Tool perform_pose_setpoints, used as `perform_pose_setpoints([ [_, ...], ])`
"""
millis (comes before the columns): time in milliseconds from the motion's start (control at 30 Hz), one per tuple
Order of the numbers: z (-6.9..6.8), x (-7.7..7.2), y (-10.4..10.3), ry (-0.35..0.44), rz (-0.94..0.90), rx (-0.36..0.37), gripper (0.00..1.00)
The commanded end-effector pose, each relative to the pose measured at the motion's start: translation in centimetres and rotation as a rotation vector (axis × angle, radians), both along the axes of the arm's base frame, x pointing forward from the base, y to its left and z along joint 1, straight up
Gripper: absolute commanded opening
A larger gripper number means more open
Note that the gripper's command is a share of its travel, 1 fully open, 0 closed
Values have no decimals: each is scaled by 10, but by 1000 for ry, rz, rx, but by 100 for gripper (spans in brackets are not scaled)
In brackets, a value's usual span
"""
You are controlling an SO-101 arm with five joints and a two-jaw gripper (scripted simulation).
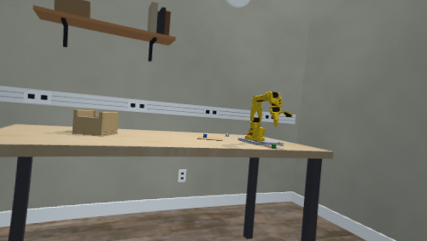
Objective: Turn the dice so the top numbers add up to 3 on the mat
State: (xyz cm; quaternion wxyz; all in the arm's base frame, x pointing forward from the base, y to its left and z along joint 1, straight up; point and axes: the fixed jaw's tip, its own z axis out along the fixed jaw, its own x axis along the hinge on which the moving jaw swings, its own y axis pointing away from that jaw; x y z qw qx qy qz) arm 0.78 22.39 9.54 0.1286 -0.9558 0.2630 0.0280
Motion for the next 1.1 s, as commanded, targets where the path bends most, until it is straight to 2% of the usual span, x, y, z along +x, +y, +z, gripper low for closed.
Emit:
perform_pose_setpoints([
  [0, -21, -2, -3, 4, 16, -100, 28],
  [167, -45, -2, -10, 10, 16, -228, 28],
  [300, -54, -2, -14, 13, 16, -279, 28],
  [500, -56, -2, -15, 13, 16, -288, 28],
  [533, -60, -5, -15, 10, 41, -282, 28],
  [1067, -60, -5, -15, 10, 41, -282, 28],
])
